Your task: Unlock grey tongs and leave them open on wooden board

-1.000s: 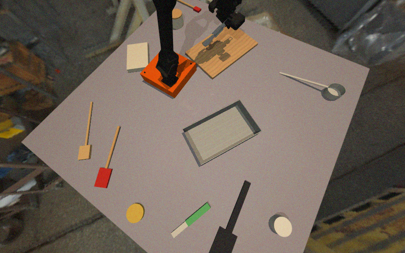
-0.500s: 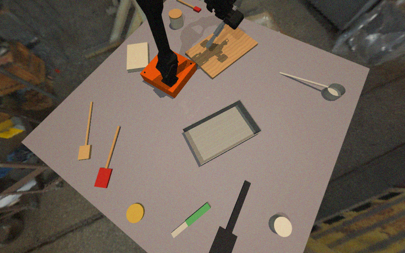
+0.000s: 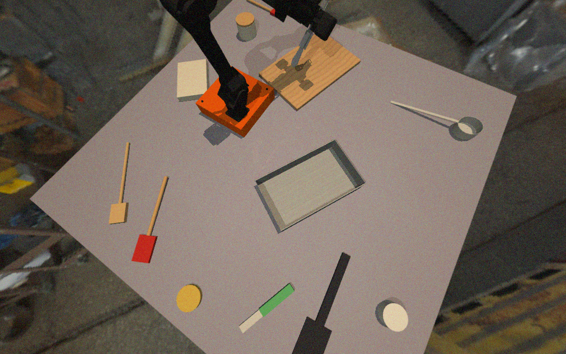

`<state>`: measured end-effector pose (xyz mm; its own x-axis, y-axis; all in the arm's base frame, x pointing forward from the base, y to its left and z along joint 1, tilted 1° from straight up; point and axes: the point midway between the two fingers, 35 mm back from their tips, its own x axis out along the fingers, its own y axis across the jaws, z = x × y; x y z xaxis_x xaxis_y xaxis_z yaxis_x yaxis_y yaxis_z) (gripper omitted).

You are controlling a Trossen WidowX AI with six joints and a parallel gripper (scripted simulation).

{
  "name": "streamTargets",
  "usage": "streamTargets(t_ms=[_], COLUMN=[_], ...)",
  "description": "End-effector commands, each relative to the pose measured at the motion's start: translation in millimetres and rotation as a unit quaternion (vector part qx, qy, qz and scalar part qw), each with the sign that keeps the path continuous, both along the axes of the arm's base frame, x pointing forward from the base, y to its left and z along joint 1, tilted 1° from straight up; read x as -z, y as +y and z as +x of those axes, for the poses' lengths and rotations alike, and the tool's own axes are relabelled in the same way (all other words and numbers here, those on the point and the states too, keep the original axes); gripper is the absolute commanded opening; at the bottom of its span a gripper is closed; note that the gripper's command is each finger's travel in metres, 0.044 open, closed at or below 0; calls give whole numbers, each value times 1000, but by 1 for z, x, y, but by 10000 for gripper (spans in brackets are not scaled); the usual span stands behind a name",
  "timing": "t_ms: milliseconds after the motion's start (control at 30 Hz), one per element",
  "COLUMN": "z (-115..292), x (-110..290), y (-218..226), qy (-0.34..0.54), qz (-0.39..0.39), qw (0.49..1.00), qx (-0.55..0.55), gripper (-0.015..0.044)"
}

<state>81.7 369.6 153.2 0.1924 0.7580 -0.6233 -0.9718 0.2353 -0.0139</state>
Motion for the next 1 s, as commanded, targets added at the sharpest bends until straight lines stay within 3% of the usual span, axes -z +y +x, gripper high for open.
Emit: streamTargets(t_ms=[0,467,967], z=[-1,-6,-6], x=[-7,-28,-29], y=[-5,-29,-31], qy=[-12,-41,-43], qz=[38,165,171], qw=[999,985,984], qx=[0,1,1], gripper=[-150,-150,-150])
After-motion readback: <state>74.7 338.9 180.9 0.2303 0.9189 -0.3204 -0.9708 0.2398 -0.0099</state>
